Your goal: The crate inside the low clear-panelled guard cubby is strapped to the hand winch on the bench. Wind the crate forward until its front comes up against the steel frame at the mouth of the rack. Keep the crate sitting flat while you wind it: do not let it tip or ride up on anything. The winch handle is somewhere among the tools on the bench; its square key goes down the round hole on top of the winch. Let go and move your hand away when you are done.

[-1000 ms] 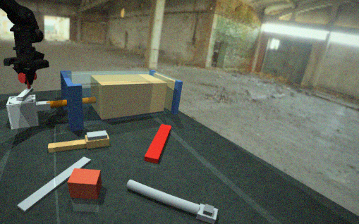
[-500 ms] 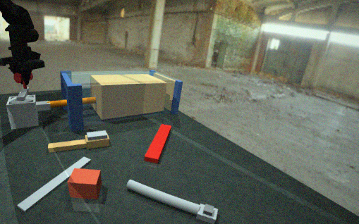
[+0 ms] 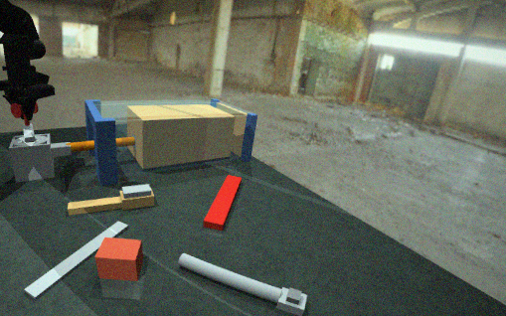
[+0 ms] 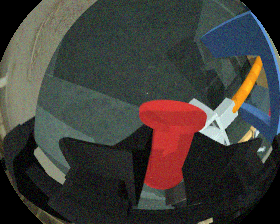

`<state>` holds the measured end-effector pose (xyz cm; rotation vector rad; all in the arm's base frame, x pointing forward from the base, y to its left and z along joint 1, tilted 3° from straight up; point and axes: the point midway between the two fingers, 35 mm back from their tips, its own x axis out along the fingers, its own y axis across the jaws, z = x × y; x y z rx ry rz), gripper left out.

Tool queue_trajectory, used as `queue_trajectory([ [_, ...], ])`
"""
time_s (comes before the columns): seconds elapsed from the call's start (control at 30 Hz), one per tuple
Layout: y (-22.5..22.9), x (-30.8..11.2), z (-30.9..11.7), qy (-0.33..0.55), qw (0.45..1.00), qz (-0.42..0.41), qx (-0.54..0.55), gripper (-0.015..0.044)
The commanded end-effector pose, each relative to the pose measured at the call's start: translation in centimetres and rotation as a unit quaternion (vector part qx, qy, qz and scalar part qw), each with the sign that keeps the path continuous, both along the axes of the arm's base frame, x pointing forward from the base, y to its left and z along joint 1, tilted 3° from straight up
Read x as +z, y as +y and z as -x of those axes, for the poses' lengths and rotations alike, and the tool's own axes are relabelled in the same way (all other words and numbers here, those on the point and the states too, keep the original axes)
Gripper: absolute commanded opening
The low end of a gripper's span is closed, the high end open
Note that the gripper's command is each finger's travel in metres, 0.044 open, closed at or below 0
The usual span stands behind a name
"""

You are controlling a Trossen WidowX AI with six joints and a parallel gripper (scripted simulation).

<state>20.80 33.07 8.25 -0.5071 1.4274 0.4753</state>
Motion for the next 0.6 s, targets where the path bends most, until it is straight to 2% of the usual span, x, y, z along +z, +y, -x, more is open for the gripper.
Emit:
queue_trajectory([
  [0.0, -0.2, -0.4, 2.2, 0.02, 1.0, 0.007, 0.01, 0.0],
  [0.57, -1.0, -0.5, 4.2, 0.021, 1.0, 0.007, 0.01, 0.0],
])
